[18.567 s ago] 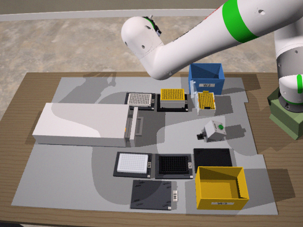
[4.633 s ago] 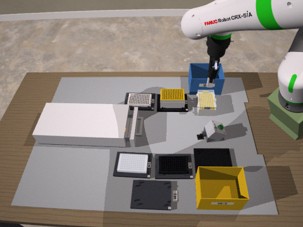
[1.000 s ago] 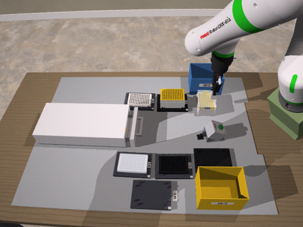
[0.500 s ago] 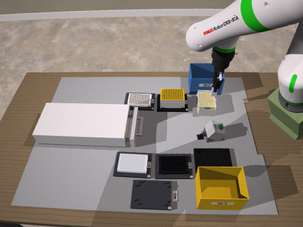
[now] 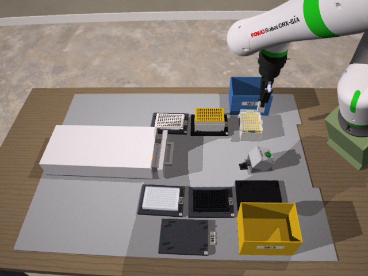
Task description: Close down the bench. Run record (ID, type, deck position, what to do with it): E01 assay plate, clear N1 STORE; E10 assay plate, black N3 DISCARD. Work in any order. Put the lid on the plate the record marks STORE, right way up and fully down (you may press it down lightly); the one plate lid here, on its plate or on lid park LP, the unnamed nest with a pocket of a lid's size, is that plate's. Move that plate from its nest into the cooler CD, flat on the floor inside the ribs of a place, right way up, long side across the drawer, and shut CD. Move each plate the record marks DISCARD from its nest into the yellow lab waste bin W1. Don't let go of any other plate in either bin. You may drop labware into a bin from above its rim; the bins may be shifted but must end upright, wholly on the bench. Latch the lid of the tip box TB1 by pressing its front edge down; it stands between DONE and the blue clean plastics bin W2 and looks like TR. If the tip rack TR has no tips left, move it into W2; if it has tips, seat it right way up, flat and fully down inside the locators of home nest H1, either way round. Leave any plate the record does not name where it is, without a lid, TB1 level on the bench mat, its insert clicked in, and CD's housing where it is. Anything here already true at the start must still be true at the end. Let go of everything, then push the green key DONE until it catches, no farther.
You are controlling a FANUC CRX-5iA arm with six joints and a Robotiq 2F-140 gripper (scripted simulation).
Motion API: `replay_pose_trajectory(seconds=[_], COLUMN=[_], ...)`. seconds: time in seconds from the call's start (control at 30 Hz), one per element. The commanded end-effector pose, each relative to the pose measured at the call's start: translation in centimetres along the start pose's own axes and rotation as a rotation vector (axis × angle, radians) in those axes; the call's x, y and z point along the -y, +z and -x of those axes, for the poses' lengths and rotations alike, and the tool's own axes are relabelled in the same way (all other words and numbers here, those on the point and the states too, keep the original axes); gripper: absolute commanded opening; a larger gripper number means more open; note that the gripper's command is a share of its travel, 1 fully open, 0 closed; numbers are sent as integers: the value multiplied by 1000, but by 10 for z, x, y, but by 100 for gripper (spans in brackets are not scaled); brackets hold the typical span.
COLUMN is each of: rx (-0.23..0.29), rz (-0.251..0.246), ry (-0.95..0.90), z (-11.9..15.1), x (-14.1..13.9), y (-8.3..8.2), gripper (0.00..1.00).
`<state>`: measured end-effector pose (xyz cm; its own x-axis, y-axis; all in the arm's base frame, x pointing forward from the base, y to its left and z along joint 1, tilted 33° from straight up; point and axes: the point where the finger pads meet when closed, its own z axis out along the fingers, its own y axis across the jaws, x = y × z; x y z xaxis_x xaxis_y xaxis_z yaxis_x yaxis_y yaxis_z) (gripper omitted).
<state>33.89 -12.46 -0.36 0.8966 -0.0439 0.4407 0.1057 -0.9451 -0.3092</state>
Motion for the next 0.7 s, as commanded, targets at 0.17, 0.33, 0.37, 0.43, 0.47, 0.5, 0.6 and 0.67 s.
replay_pose_trajectory(seconds=[0.17, 0.33, 0.37, 0.43, 0.47, 0.5, 0.6, 0.67], rx=[0, 0, 0, 0, 0, 0, 0, 0], rz=[0, 0, 0, 0, 0, 0, 0, 0], ry=[0, 0, 0, 0, 0, 0, 0, 0], z=[0, 0, 0, 0, 0, 0, 0, 0], x=[0, 0, 0, 0, 0, 0, 0, 0], y=[-16, -26, -28, -29, -29, -29, -29, -29], gripper=[0, 0, 0, 0, 0, 0, 0, 0])
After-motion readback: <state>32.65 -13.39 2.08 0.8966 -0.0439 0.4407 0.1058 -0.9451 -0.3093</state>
